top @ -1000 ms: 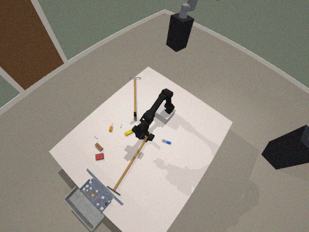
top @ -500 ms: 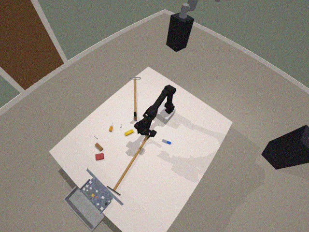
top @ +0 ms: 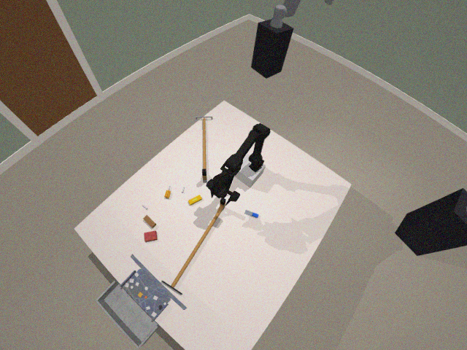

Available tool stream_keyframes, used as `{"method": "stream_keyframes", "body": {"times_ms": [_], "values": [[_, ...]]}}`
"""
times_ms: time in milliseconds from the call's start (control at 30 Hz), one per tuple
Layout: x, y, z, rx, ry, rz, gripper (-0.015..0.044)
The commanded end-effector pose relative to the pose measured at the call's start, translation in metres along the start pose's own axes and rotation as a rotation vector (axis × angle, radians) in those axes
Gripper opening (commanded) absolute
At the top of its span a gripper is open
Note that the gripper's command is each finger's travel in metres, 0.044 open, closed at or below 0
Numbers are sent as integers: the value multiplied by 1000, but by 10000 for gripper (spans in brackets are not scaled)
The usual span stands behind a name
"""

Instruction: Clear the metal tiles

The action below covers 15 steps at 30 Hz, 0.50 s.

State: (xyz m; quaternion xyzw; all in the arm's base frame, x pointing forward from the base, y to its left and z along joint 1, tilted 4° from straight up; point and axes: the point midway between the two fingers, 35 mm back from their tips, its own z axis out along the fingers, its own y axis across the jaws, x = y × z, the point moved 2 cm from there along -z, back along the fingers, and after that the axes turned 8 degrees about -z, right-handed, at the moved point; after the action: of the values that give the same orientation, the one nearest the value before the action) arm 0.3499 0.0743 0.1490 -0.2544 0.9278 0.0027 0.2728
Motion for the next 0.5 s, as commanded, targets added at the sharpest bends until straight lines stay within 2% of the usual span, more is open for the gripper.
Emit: {"method": "stream_keyframes", "body": {"times_ms": [0, 467], "values": [[13, 3, -3, -2, -9, -2, 440], [44, 8, -13, 11, -54, 2, 440]]}}
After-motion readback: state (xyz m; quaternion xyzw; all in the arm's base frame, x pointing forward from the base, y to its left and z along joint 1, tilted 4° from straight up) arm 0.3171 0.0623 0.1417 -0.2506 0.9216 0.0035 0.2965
